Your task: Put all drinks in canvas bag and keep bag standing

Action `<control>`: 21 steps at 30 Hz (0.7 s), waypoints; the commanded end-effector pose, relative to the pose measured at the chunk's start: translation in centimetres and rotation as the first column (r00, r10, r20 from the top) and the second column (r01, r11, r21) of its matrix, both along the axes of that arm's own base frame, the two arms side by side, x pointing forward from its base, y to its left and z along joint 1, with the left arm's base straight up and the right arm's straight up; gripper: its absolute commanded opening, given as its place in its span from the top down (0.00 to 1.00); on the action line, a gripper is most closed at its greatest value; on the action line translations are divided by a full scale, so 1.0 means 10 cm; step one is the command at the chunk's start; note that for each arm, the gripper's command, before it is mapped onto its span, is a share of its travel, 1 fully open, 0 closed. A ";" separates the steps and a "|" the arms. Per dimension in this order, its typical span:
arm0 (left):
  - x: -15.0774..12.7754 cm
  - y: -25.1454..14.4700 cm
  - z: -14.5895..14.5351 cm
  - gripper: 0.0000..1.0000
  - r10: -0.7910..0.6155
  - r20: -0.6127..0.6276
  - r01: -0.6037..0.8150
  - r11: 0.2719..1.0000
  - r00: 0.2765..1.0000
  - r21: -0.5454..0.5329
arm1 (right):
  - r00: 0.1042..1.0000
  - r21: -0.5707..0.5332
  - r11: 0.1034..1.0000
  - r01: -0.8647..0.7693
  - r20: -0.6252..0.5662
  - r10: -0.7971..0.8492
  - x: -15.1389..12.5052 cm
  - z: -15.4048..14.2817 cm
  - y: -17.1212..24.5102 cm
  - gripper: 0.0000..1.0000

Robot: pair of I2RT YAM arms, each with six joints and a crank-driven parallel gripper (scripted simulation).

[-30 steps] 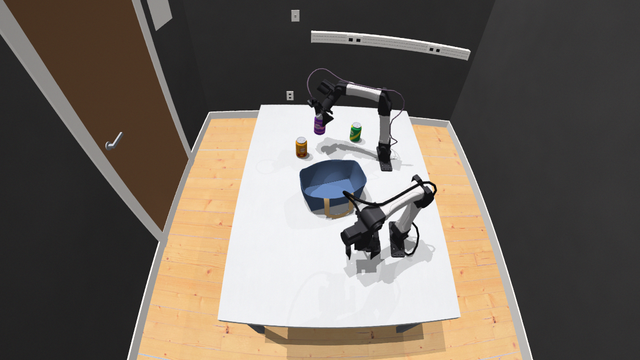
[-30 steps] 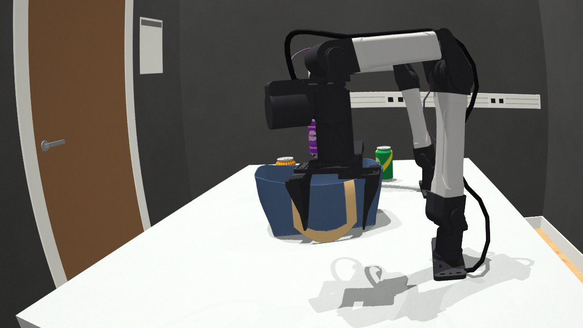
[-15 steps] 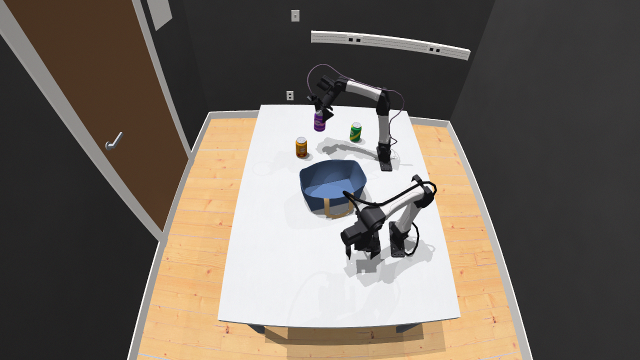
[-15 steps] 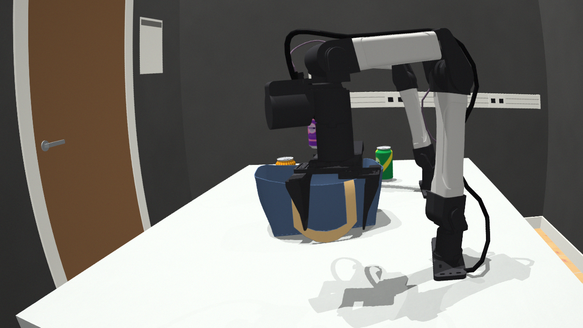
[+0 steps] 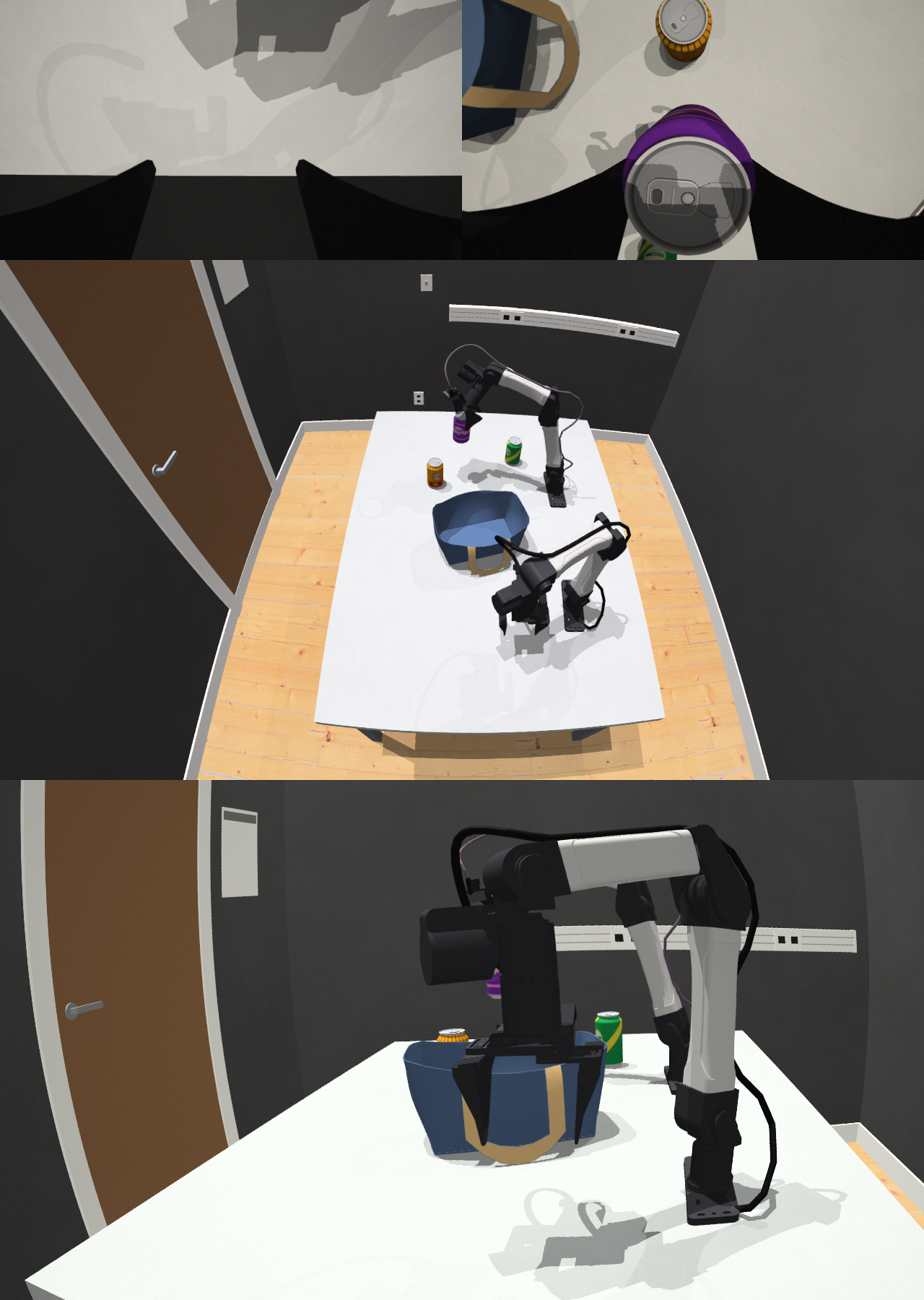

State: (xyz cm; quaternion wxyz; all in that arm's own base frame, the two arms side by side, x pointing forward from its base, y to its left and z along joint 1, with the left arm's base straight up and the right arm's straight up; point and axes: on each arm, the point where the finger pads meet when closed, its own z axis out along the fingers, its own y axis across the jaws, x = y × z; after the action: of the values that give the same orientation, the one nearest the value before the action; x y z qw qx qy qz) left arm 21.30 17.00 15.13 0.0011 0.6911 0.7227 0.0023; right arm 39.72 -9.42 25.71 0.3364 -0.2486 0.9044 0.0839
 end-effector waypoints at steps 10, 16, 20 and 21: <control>0.02 -0.01 0.09 0.00 0.003 0.045 -0.004 1.000 0.999 0.017 | 0.994 -0.020 1.000 -0.010 0.106 0.012 0.00 0.29 0.05 0.26; 0.02 -0.01 0.09 0.00 0.003 0.045 -0.004 1.000 0.999 0.017 | 0.997 -0.011 1.000 -0.011 0.081 0.012 -0.02 0.19 0.06 0.26; 0.02 -0.01 0.09 0.00 0.003 0.045 -0.004 1.000 0.999 0.017 | 0.998 -0.021 1.000 0.014 0.069 -0.013 -0.01 0.17 0.11 0.26; 0.02 -0.01 0.09 0.00 0.003 0.045 -0.004 1.000 0.999 0.017 | 0.997 -0.021 1.000 0.017 0.071 -0.015 0.00 0.17 0.13 0.26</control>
State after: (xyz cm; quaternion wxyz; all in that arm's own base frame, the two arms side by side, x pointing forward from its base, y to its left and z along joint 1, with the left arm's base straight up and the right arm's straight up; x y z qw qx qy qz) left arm 21.30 17.00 15.13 0.0011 0.6911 0.7227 0.0023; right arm 39.37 -9.23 25.25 0.3324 -0.2453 0.9069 0.0835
